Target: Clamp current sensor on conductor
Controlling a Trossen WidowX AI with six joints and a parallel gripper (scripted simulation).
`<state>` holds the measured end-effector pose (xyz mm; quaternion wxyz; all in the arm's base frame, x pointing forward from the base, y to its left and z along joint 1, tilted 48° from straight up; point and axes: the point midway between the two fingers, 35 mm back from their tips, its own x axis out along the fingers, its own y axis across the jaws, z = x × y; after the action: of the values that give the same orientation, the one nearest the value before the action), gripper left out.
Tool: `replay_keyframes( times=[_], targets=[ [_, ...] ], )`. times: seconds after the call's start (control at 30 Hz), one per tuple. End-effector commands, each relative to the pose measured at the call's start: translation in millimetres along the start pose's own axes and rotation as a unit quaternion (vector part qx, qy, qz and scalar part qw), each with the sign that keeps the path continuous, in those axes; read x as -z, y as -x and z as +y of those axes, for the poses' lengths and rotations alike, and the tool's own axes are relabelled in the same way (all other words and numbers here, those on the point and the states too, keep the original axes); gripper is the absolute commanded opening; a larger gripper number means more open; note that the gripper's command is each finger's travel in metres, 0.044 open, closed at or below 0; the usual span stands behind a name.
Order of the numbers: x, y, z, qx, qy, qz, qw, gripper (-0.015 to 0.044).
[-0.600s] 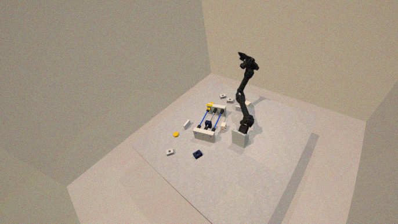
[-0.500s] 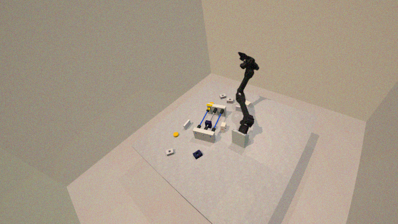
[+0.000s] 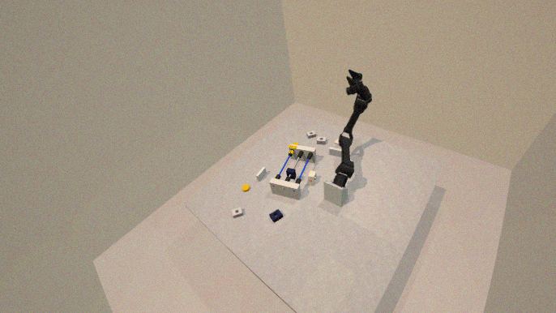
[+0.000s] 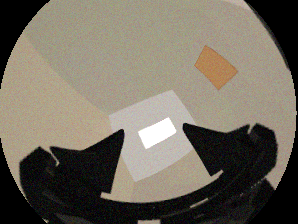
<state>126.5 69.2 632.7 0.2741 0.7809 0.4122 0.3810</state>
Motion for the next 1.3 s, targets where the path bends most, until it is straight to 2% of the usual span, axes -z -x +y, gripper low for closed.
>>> replay_keyframes(
  times=[0.0,0.23,0.53,0.77,0.93,1.1,1.27],
  targets=[
    [22,3,-17,-0.038,0.128,-0.022,0.991,0.044],
    [31,-9,-52,-0.075,0.339,-0.09,0.933,0.044],
    [-6,-40,-91,-0.058,0.566,-0.191,0.8,0.044],
    [-69,-55,-109,-0.001,0.695,-0.266,0.668,0.044],
    [-128,-51,-114,0.062,0.758,-0.312,0.57,0.044],
    [-190,-32,-114,0.136,0.796,-0.351,0.474,0.044],
    [-252,5,-112,0.218,0.811,-0.383,0.385,0.044]
  ],
)
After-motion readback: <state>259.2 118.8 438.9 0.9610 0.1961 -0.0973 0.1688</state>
